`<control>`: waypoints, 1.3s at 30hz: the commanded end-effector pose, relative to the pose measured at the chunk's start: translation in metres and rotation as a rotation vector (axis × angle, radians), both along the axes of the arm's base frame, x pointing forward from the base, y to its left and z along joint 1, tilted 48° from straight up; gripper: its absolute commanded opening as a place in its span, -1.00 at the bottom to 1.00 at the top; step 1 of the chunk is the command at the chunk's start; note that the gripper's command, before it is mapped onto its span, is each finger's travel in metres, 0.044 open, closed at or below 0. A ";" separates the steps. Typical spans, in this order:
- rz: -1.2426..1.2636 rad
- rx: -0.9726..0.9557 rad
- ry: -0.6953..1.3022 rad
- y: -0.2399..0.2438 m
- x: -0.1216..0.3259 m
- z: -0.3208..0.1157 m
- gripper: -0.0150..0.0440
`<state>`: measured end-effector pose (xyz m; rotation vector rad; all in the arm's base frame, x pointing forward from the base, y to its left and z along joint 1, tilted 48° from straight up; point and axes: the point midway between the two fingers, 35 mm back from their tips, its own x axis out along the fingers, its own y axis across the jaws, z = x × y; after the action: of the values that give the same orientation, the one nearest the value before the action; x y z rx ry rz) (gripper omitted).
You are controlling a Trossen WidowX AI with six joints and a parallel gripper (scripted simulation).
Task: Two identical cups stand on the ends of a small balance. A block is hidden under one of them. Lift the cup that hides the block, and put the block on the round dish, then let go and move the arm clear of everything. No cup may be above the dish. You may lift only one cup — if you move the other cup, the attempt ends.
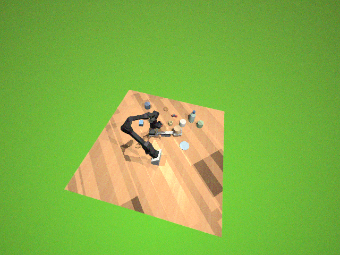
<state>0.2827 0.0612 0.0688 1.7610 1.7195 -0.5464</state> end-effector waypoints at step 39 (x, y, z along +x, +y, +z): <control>-0.002 -0.017 -0.006 -0.041 0.004 0.033 -0.49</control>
<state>0.2856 0.0235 0.0987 1.7571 1.7110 -0.5560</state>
